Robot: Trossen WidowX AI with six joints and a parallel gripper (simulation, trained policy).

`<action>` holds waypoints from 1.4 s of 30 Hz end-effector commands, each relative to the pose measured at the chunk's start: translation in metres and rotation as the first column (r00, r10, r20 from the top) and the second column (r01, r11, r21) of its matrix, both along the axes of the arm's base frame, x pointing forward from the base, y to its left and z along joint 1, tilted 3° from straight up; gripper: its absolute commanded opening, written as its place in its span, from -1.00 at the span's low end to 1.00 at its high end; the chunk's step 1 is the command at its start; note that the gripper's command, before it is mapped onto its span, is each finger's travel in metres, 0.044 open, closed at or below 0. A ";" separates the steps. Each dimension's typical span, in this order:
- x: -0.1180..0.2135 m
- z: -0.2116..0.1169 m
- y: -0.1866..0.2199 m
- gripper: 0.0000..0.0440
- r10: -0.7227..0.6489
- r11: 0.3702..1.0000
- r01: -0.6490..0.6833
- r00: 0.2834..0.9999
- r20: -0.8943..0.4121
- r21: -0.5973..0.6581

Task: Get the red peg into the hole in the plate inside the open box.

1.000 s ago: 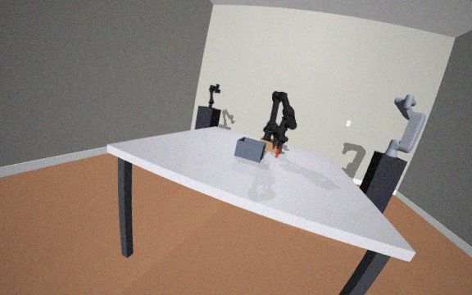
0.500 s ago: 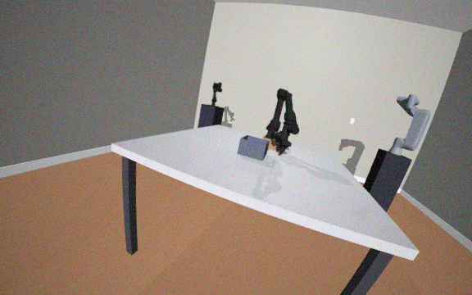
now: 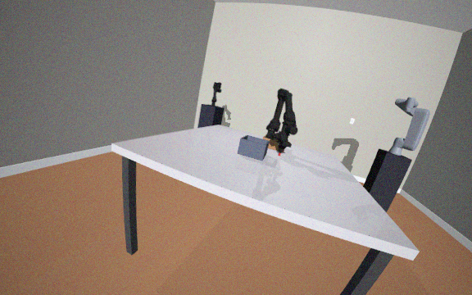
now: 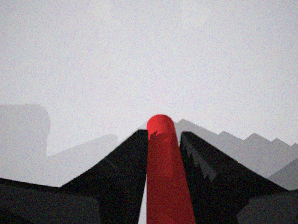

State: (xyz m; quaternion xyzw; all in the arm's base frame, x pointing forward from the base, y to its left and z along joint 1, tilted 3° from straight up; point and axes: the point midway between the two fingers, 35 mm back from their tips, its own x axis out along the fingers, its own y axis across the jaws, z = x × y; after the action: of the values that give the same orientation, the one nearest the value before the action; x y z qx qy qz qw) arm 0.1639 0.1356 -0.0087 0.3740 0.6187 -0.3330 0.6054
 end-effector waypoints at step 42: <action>0.122 0.119 -0.081 -1.00 0.089 0.983 -0.041 0.958 0.273 -0.177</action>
State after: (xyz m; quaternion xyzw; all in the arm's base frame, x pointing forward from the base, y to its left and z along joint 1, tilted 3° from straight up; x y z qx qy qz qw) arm 0.2768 0.0671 0.1093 0.3431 0.5131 -0.3000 0.7273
